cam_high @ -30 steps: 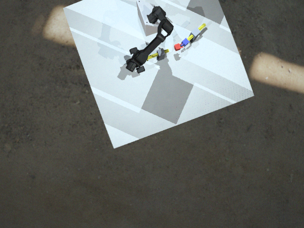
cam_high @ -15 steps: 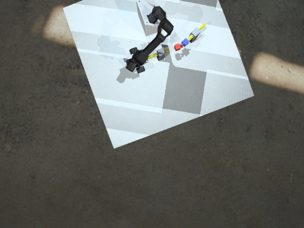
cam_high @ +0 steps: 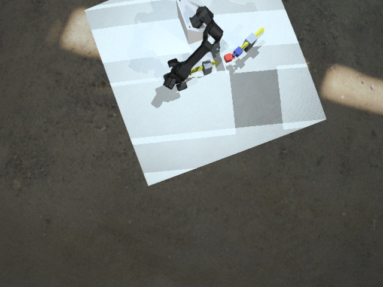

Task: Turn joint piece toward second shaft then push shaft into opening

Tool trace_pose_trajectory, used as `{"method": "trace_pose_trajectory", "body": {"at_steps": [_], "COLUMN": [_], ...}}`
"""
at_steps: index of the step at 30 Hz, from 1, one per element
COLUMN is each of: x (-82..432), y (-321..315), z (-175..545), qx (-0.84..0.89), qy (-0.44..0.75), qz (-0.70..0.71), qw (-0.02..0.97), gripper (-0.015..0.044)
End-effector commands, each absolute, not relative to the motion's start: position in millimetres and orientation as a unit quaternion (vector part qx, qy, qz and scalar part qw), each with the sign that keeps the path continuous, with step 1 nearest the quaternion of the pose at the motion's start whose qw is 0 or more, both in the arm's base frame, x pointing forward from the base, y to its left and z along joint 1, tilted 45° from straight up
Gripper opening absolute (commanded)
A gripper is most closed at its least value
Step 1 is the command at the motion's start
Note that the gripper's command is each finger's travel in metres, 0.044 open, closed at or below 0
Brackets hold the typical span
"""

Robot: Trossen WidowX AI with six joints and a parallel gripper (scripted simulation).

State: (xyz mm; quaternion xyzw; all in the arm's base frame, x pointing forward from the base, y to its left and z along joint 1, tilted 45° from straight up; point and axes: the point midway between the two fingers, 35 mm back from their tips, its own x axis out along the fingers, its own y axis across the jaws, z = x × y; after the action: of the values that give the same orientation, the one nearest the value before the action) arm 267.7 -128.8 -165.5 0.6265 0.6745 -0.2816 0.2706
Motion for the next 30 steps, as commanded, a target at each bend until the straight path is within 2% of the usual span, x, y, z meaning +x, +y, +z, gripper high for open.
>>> {"method": "trace_pose_trajectory", "body": {"at_steps": [1,14,21,22,30], "x": [267.7,267.7,267.7,267.7,267.8], "y": [-128.8,-128.8,-128.8,-128.8,-125.4], "z": [-165.5,-165.5,-165.5,-165.5,-162.6], "qx": [0.627,0.627,0.627,0.627,0.637], "qy": [0.674,0.674,0.674,0.674,0.665], "qz": [-0.282,-0.282,-0.282,-0.282,-0.278], "qw": [0.271,0.271,0.271,0.271,0.274], "gripper": [0.0067,0.0067,0.0020,0.0000,0.0000]}}
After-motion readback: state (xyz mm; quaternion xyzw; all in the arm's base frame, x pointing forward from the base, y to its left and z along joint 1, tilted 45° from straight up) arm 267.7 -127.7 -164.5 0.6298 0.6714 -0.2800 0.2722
